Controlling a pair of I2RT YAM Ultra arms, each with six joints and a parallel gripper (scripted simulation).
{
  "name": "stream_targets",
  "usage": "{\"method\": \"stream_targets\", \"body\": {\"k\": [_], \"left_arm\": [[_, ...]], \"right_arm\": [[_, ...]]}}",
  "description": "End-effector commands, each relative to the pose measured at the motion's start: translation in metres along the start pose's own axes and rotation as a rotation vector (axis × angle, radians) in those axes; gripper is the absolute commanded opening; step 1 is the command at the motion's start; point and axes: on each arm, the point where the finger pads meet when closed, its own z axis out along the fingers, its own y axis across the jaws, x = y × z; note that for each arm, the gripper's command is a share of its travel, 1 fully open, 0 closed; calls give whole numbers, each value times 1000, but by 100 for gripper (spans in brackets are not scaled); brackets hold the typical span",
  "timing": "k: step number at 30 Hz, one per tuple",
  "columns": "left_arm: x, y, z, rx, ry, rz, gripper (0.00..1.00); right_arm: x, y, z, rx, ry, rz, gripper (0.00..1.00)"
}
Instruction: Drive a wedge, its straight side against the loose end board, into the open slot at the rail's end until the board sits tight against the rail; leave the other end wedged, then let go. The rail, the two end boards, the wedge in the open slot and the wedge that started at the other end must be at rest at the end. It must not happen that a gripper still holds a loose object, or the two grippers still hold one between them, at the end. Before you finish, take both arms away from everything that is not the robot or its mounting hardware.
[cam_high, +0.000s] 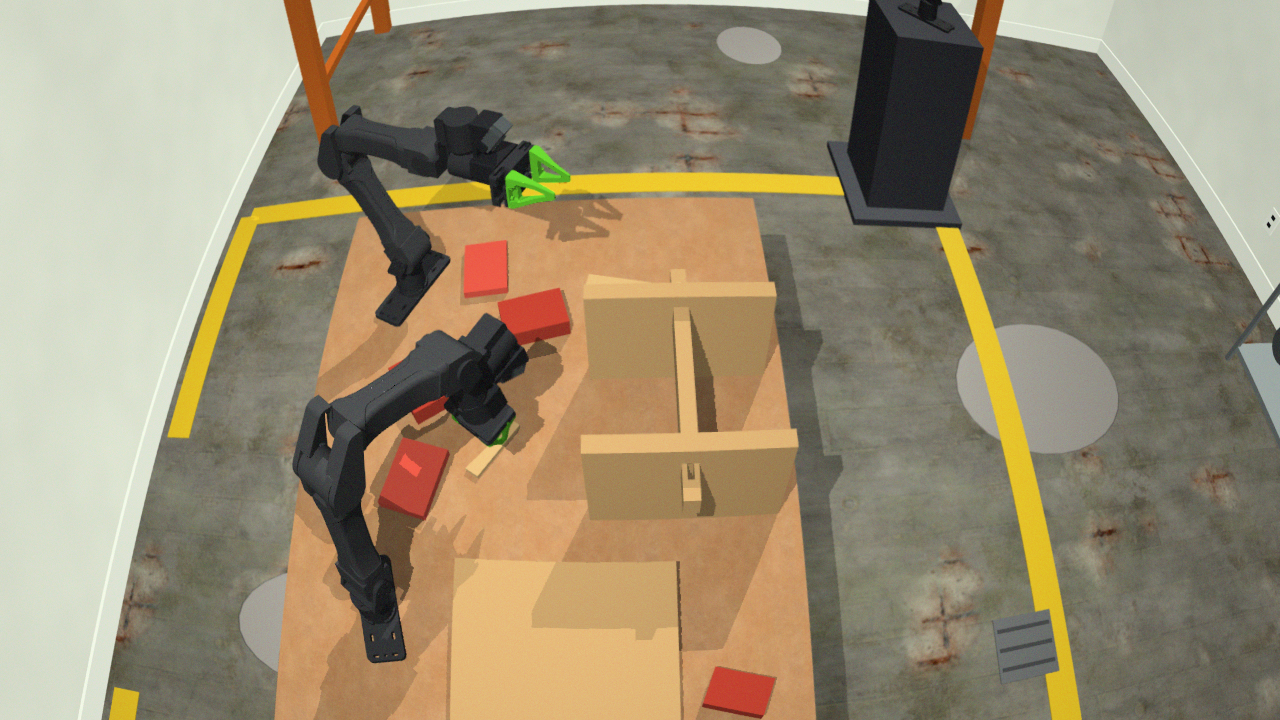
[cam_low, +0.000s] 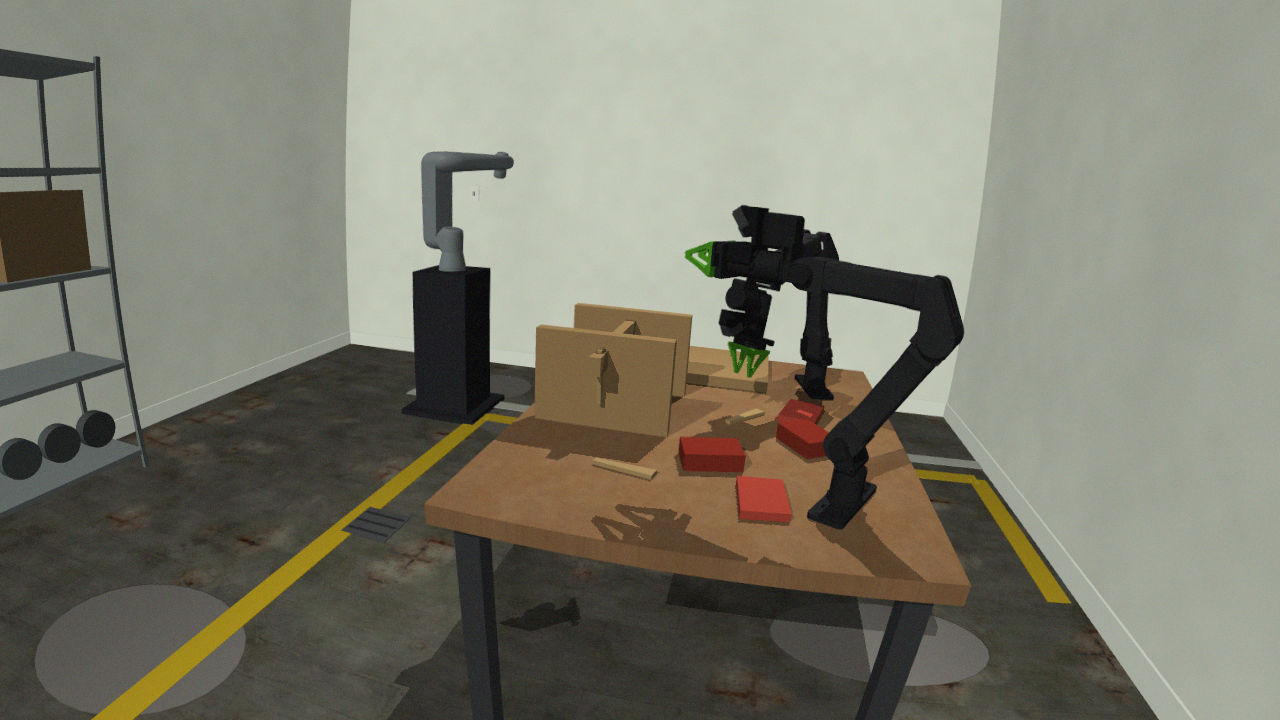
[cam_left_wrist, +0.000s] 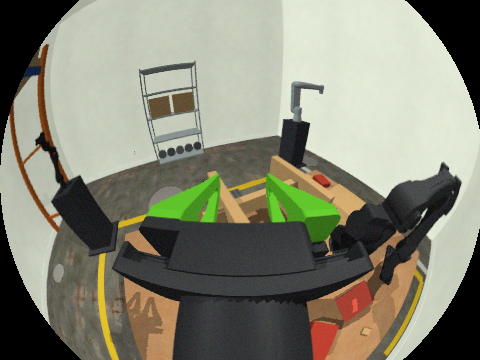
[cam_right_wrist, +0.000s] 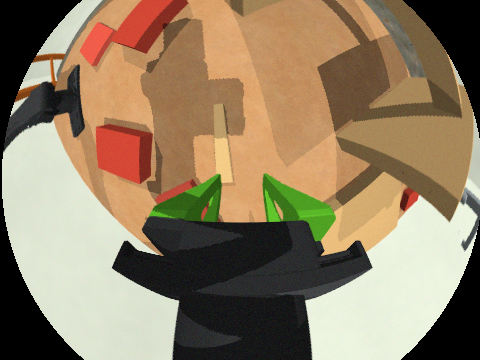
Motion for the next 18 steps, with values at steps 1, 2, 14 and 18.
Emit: {"method": "stream_targets", "body": {"k": [1, 2, 14, 18], "left_arm": [[-26, -3, 1, 5, -60, -2, 46], [-26, -3, 1, 5, -60, -2, 46], [-26, -3, 1, 5, -60, -2, 46], [-26, -3, 1, 5, -60, -2, 46]], "right_arm": [[22, 13, 20, -3, 99, -23, 42], [26, 17, 25, -4, 119, -33, 42], [31, 30, 36, 8, 146, -79, 42], [48, 36, 46, -4, 216, -98, 42]]}}
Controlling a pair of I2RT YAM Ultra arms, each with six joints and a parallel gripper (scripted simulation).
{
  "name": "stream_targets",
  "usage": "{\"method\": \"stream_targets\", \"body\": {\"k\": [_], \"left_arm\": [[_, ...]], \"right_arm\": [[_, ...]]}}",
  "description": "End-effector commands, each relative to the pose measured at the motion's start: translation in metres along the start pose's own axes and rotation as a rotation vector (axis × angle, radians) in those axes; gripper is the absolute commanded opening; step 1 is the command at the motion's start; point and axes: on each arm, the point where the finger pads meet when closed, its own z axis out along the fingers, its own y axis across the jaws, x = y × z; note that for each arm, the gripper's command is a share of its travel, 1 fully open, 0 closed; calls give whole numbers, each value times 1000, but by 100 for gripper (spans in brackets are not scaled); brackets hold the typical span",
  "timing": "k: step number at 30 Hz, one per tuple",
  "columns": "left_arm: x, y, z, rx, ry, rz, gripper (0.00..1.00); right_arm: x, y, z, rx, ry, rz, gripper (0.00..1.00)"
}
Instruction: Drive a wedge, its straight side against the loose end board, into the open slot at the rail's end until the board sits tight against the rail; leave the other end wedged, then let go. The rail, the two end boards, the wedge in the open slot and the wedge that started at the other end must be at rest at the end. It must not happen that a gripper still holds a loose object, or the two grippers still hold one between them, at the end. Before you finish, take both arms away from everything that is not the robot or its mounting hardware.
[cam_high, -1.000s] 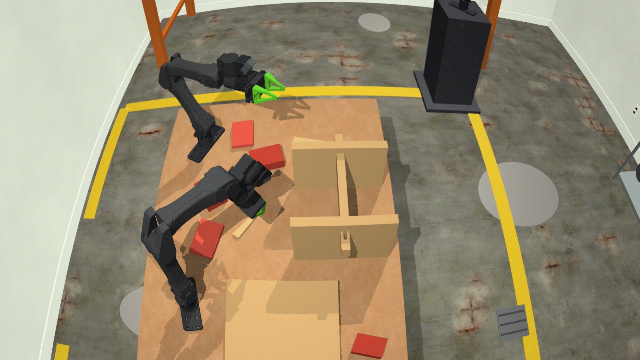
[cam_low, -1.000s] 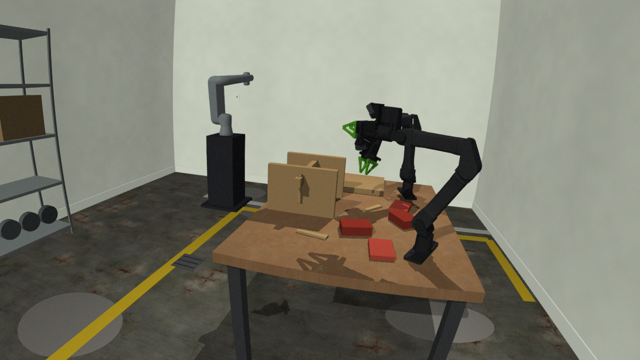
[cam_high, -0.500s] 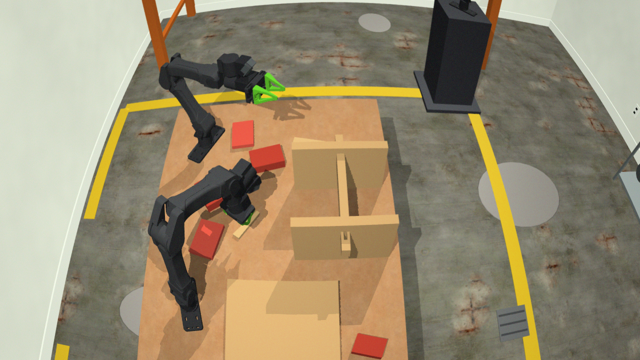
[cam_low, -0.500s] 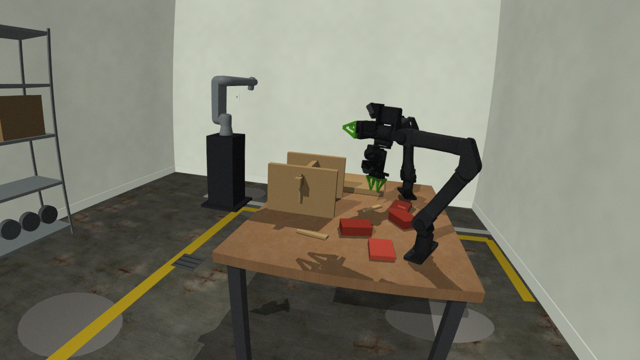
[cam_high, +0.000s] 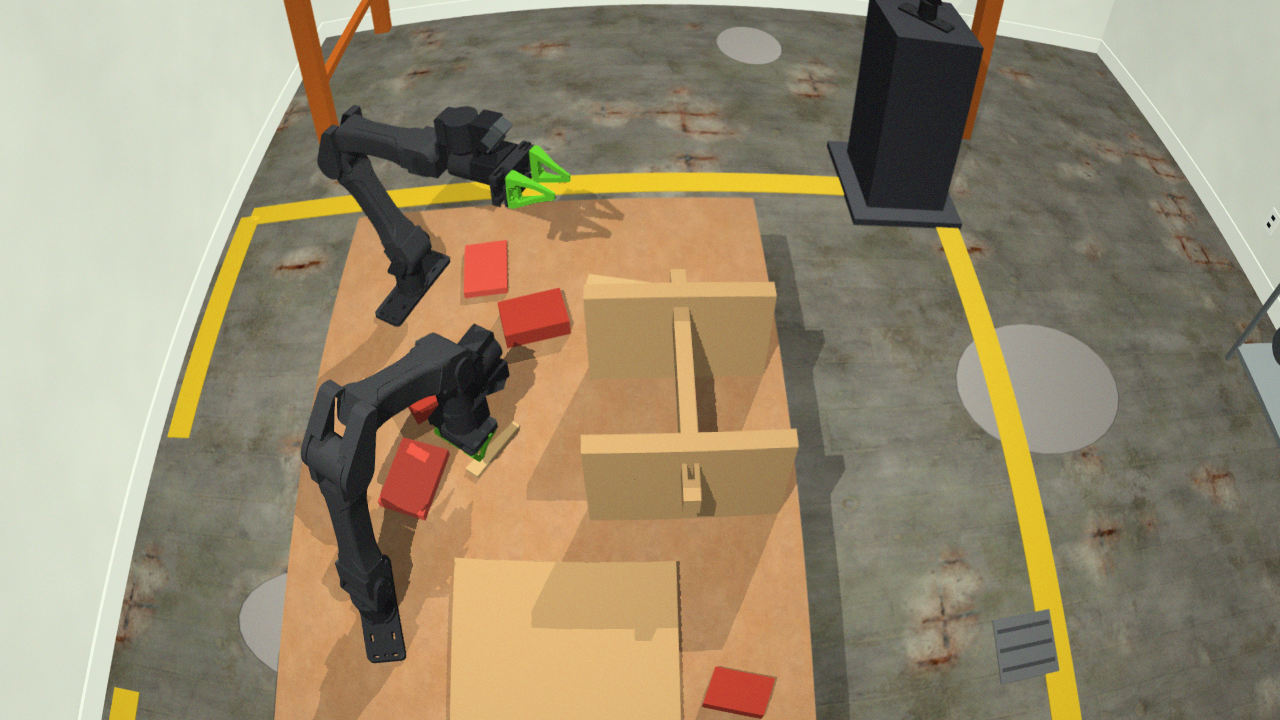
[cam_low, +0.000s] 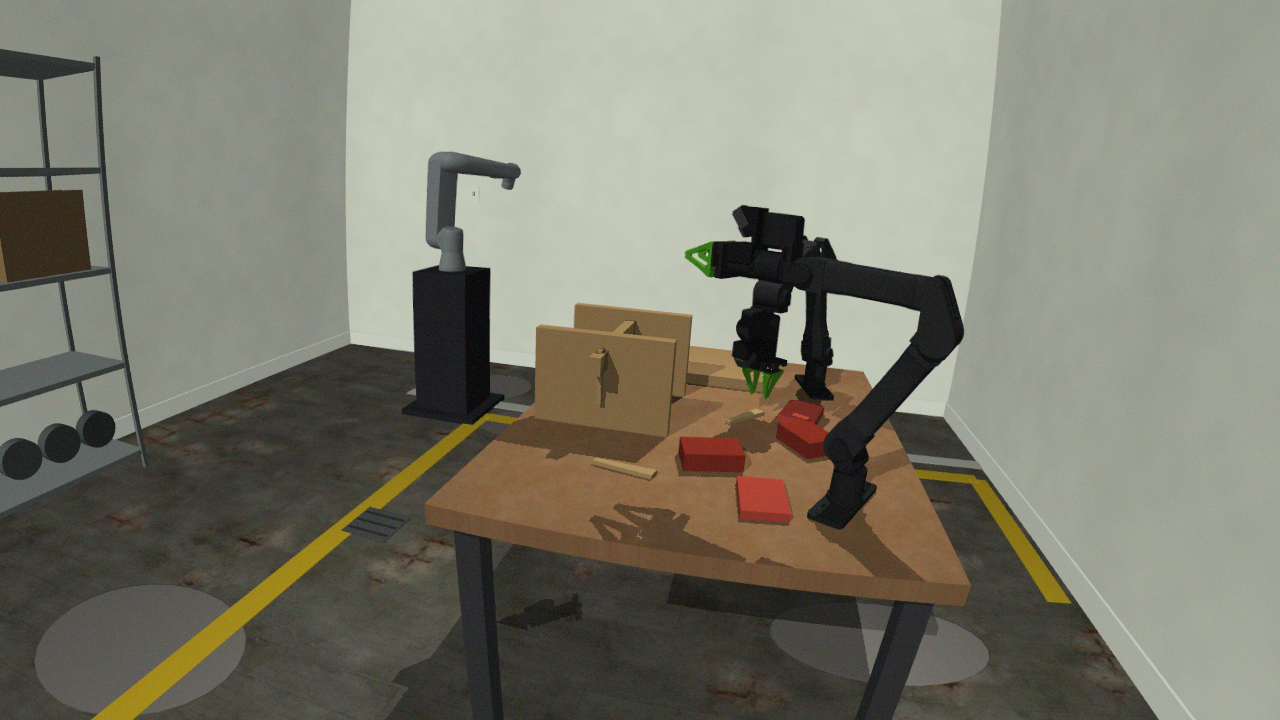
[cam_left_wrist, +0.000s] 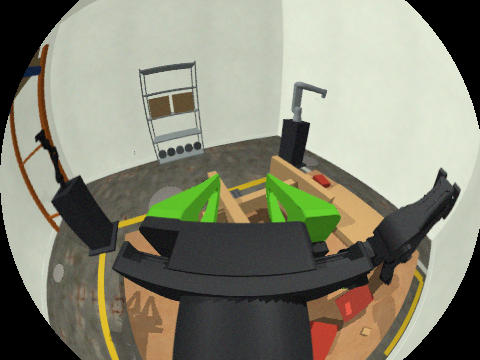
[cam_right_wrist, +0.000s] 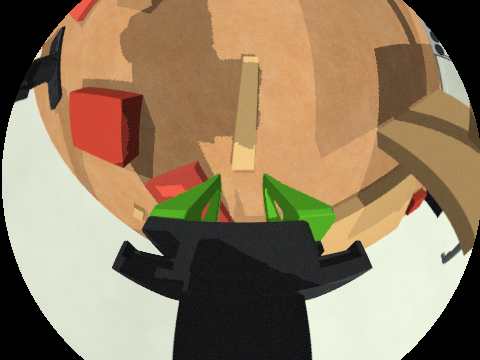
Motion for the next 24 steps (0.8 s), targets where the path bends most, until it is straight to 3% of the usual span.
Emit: {"method": "stream_targets", "body": {"k": [1, 10, 11, 12, 13, 14, 16, 21, 24], "left_arm": [[-26, -3, 1, 5, -60, -2, 46], [-26, -3, 1, 5, -60, -2, 46], [-26, -3, 1, 5, -60, -2, 46], [-26, -3, 1, 5, -60, -2, 46], [-26, -3, 1, 5, -60, -2, 46], [-26, -3, 1, 5, -60, -2, 46], [-26, -3, 1, 5, -60, -2, 46], [-26, -3, 1, 5, -60, -2, 46], [-26, -3, 1, 5, -60, -2, 46]], "right_arm": [[1, 1, -2, -9, -2, 5, 42], [-1, 0, -7, -8, -25, 7, 42], [-11, -7, -23, 6, -69, 8, 42], [13, -4, 5, 9, 34, -3, 42], [1, 2, 2, -5, 6, -13, 42], [-13, -4, -19, -3, -73, 13, 42], [2, -5, 14, 3, 10, 10, 42], [0, 0, 11, 0, -19, -2, 42], [1, 2, 24, 4, 3, -11, 42]]}}
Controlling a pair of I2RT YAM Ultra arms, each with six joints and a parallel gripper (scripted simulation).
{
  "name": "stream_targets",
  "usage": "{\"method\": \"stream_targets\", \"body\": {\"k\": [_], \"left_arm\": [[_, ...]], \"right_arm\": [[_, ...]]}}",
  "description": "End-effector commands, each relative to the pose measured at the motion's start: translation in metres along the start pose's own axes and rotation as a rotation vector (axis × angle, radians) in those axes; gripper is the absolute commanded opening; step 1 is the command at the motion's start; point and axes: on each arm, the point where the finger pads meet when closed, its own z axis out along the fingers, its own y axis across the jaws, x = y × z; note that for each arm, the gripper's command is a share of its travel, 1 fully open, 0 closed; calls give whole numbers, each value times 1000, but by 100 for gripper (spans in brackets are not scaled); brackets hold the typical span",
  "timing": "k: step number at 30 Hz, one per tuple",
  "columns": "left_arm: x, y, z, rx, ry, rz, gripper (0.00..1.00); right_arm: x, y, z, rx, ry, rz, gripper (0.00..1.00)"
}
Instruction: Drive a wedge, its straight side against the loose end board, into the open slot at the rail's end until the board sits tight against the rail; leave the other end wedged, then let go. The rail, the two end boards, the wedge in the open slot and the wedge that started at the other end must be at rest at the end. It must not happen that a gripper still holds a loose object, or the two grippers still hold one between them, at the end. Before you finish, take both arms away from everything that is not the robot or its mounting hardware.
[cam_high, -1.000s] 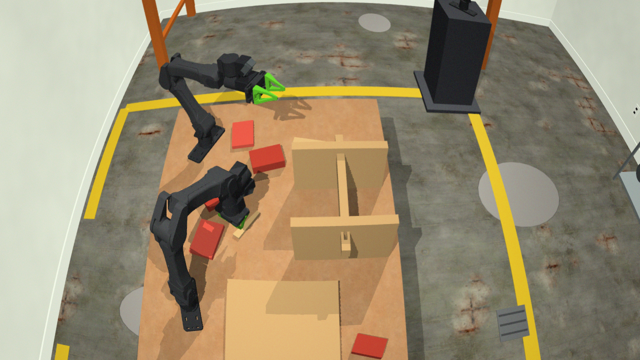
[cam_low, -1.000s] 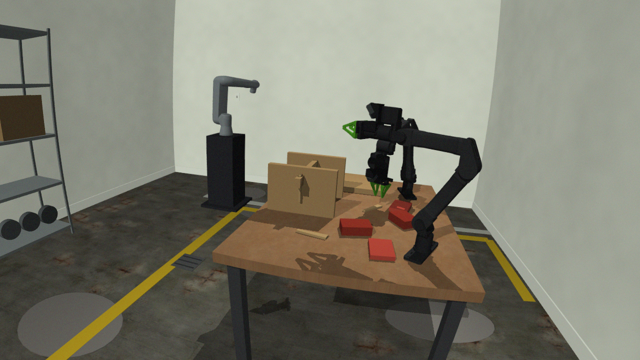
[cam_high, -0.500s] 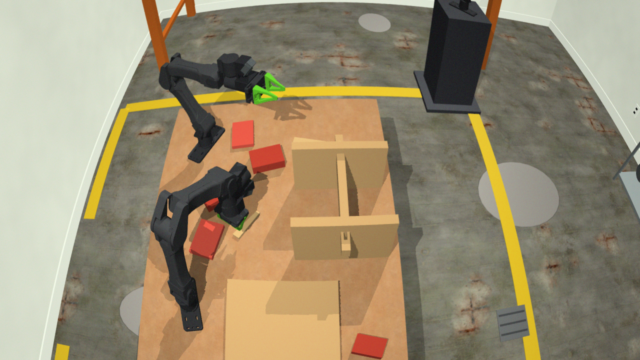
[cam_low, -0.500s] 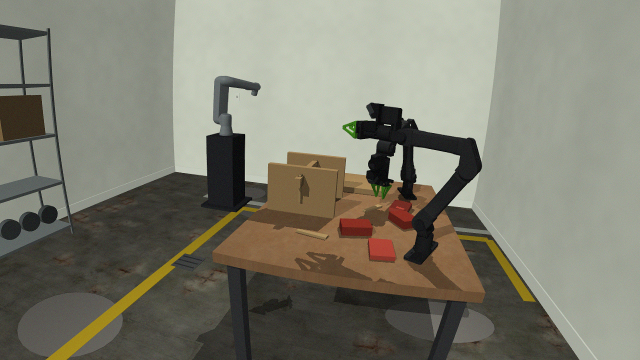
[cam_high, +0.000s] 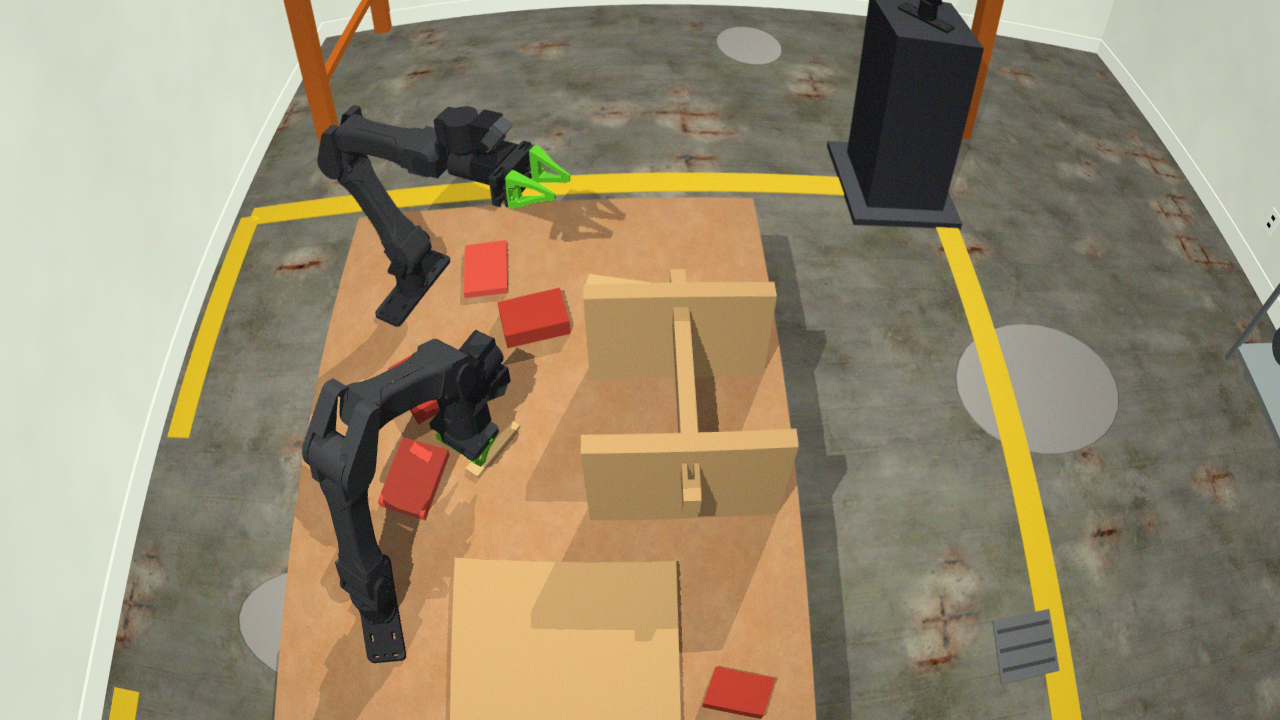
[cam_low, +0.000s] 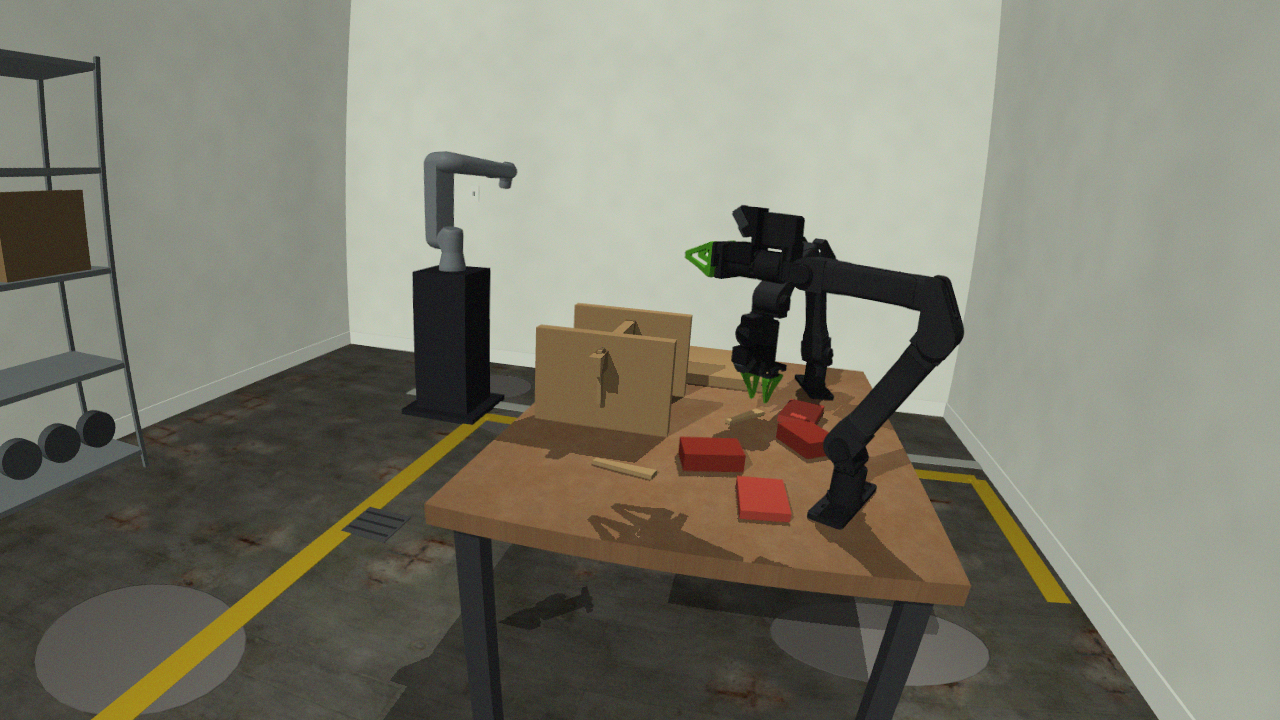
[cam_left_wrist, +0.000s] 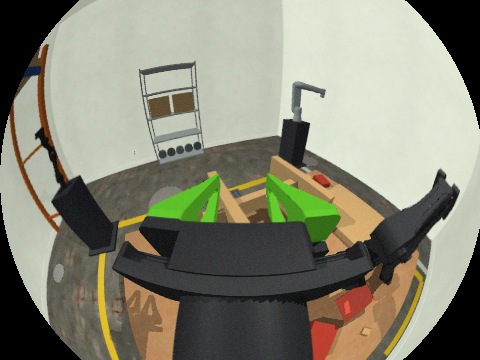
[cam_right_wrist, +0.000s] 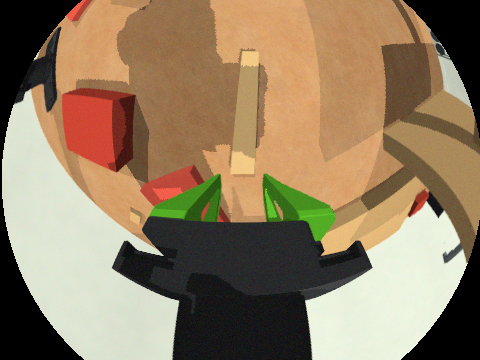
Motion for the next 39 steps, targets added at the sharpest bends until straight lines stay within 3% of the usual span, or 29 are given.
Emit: {"method": "stream_targets", "body": {"k": [1, 22, 26, 27, 30, 32, 39], "left_arm": [[-26, -3, 1, 5, -60, -2, 46], [-26, -3, 1, 5, -60, -2, 46], [-26, -3, 1, 5, -60, -2, 46], [-26, -3, 1, 5, -60, -2, 46], [-26, -3, 1, 5, -60, -2, 46], [-26, -3, 1, 5, -60, -2, 46], [-26, -3, 1, 5, -60, -2, 46]], "right_arm": [[-1, 3, 12, 5, -3, -15, 42], [-2, -4, 44, 8, -8, -1, 42], [-22, -3, 19, 2, -84, 3, 42], [-20, -4, 26, 3, -62, 3, 1], [-19, -4, 28, 4, -56, 3, 1], [3, -4, 42, 5, 11, 4, 1], [4, -4, 42, 5, 14, 4, 1]]}}
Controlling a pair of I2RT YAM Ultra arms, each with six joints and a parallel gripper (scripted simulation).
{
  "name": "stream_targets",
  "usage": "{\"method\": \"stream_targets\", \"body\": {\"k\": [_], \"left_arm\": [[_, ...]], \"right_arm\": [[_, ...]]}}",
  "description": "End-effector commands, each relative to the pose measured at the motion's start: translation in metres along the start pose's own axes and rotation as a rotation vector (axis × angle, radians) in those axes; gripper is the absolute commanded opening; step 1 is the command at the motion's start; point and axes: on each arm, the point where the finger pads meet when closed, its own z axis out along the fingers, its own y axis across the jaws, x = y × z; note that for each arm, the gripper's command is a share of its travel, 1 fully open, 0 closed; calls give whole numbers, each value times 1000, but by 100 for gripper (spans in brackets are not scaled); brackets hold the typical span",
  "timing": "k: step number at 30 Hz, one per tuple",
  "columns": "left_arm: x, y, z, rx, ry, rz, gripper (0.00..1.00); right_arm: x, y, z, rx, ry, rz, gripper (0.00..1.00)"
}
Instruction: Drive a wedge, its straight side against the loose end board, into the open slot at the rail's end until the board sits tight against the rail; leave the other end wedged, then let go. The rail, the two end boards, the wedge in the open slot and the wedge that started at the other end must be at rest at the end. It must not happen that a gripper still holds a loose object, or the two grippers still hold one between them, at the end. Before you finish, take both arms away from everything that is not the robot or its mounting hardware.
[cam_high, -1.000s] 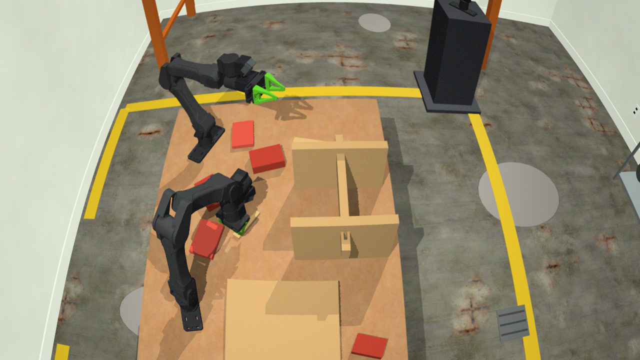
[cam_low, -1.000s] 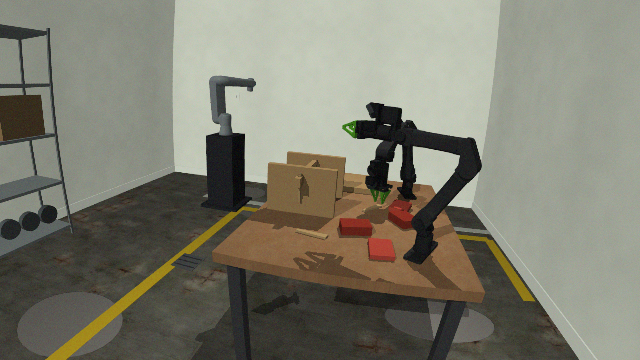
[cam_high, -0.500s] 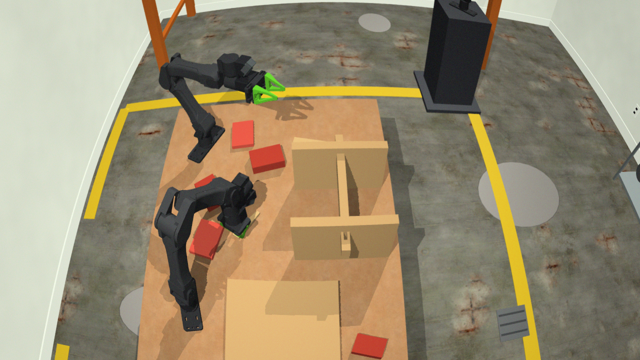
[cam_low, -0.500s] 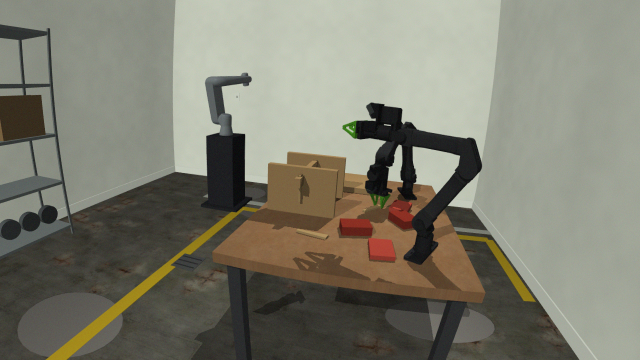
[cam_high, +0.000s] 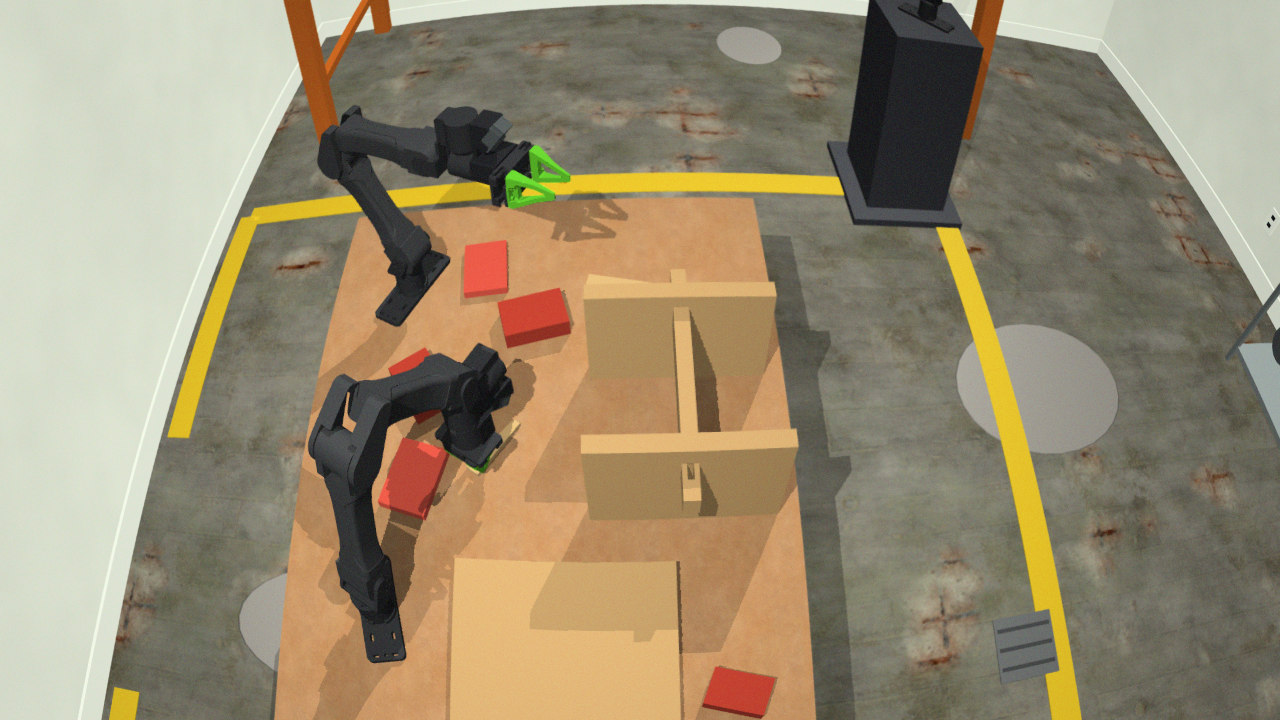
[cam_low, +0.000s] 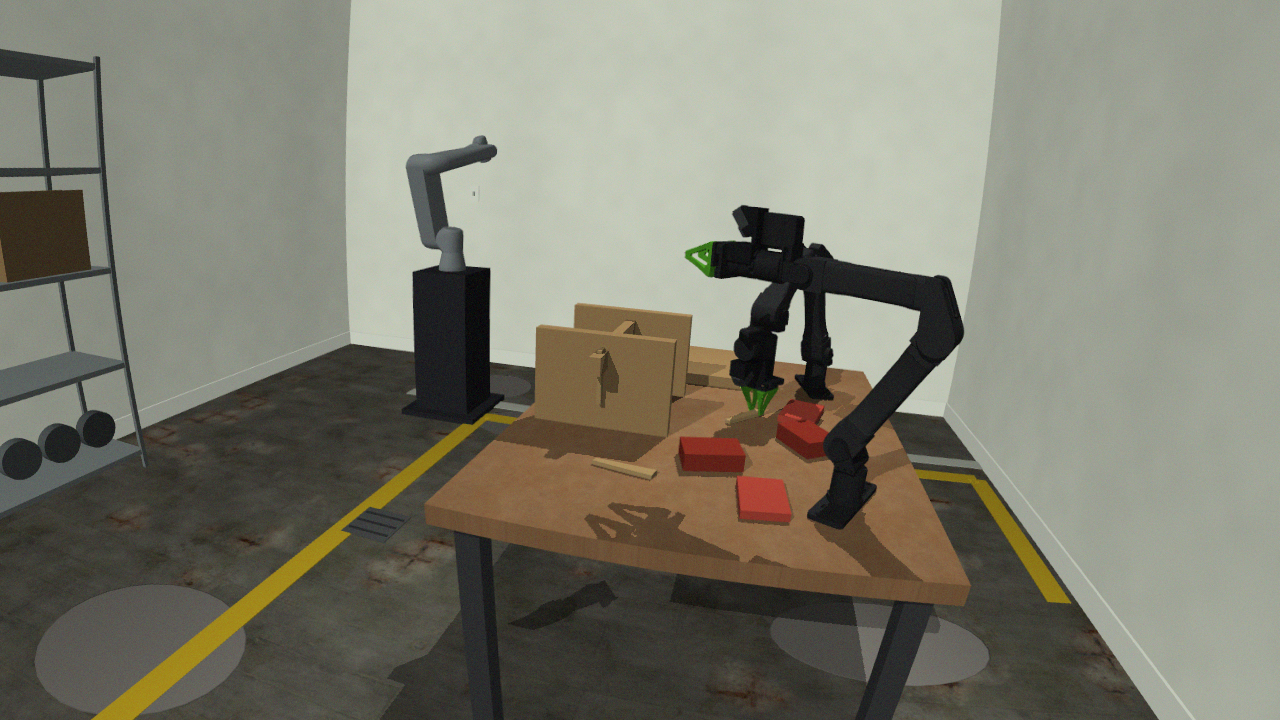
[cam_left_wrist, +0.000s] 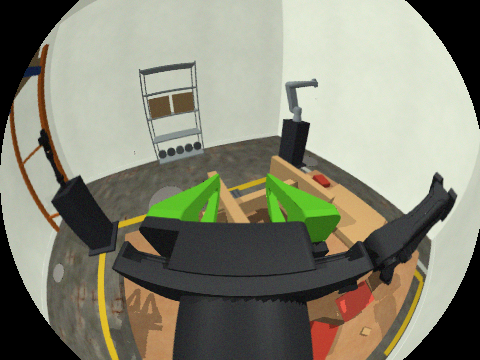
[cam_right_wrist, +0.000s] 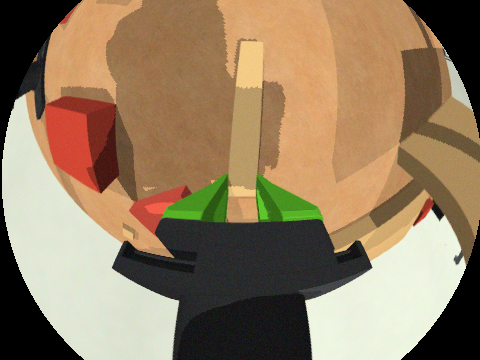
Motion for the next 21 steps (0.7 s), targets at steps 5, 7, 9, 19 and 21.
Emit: {"method": "stream_targets", "body": {"k": [5, 7, 9, 19, 21], "left_arm": [[-26, -3, 1, 5, -60, -2, 46], [-26, -3, 1, 5, -60, -2, 46], [-26, -3, 1, 5, -60, -2, 46], [-26, -3, 1, 5, -60, -2, 46], [-26, -3, 1, 5, -60, -2, 46]], "right_arm": [[-14, -4, -22, 0, -54, 8, 1], [-11, -3, -22, 1, -46, 5, 1], [-10, 0, -22, -1, -42, -1, 1], [-10, -3, -40, 2, -45, 3, 1], [-10, -3, -44, 3, -45, 5, 1]]}}
